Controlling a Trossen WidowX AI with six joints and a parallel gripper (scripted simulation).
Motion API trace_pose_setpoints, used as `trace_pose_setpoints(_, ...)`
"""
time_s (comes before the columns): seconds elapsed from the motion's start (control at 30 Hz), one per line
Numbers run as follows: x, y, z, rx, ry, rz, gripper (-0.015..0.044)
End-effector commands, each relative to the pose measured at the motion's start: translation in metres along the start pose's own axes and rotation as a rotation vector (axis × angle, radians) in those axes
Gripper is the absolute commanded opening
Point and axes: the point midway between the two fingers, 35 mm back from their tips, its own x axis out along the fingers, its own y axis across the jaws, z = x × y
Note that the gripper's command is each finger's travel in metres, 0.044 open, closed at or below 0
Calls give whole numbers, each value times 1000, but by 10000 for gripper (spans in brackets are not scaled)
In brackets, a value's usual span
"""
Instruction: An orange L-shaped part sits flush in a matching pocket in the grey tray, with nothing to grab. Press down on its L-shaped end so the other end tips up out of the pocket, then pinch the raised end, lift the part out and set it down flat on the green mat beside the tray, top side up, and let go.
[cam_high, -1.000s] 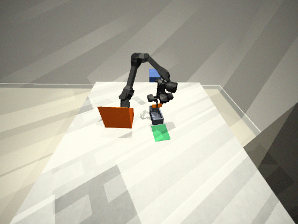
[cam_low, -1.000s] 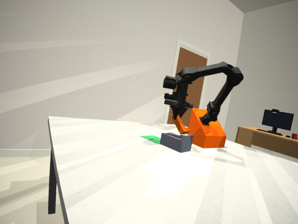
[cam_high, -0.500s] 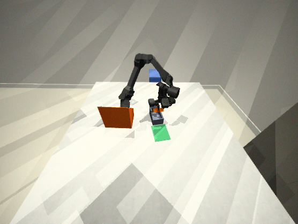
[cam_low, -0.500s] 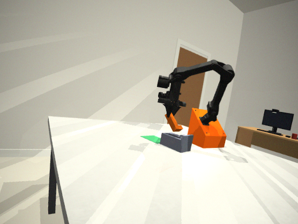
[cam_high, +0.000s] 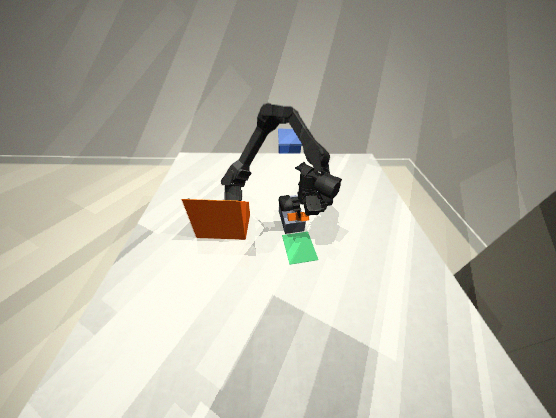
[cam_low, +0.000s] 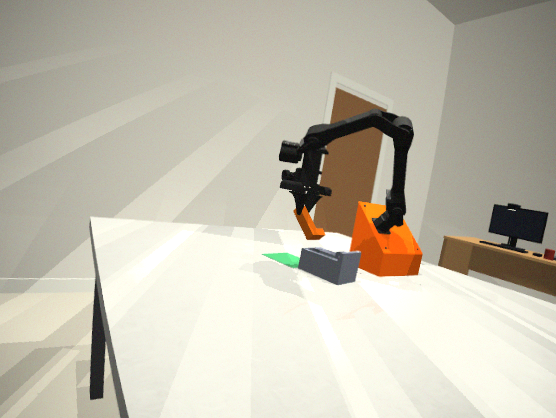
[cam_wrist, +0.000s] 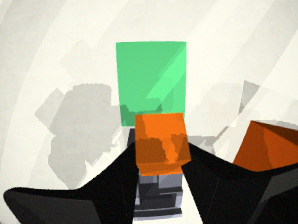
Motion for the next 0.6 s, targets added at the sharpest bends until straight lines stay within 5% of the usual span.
trace_pose_setpoints(0.0, 2, -4, 19, 1, 3, -7, 0)
trace_pose_setpoints(0.57, 9, -8, 50, 1, 2, -7, 0)
